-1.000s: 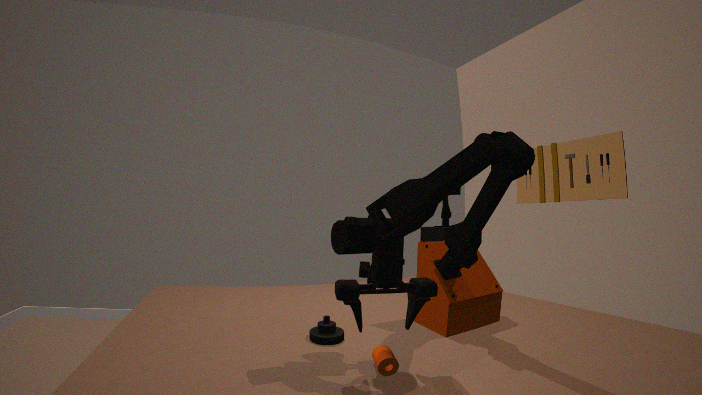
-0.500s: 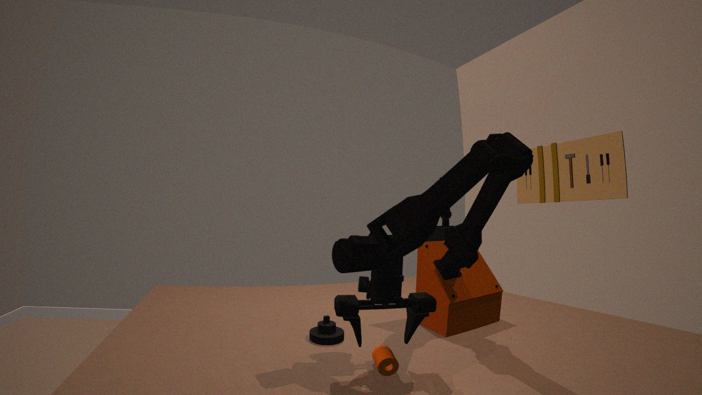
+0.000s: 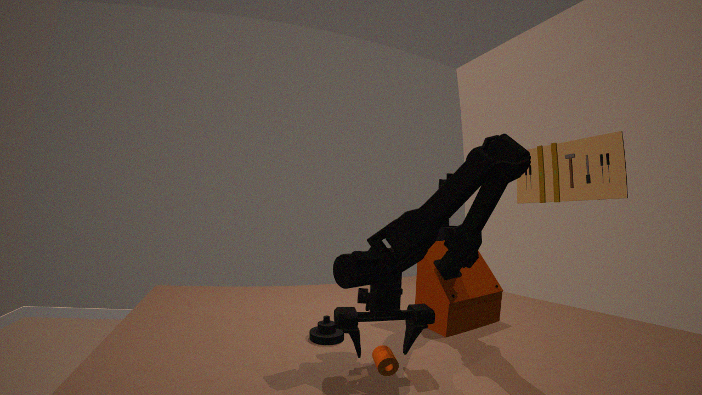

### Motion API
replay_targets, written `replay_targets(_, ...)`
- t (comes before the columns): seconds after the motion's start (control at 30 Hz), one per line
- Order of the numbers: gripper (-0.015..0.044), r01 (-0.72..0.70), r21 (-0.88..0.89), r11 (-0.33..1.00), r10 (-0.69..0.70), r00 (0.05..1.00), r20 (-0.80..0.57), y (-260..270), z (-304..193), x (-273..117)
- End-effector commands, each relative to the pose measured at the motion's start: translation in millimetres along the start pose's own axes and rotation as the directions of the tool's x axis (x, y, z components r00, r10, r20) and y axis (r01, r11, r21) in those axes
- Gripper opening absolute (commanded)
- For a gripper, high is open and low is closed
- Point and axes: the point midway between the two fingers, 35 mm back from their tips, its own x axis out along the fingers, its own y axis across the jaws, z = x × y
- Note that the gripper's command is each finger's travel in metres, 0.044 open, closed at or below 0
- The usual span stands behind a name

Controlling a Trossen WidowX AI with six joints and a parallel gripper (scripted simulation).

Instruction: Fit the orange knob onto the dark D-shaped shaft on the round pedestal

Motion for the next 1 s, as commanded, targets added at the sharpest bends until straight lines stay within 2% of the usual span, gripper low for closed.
replay_targets(0.0,0.0440,0.010,0.015,1.000,-0.010,1.000,0.010,-3.2,5.0,8.7)
replay_targets(0.2,0.0440,0.010,0.015,1.000,-0.010,1.000,0.009,-3.9,5.3,15.8)
replay_targets(0.47,0.0240,0.010,0.015,1.000,-0.010,1.000,0.009,-3.9,5.3,15.8)
replay_targets(0.7,0.0240,0.010,0.015,1.000,-0.010,1.000,0.009,-3.9,5.3,15.8)
replay_targets(0.97,0.0187,0.010,0.015,1.000,-0.010,1.000,0.009,-3.9,5.3,15.8)
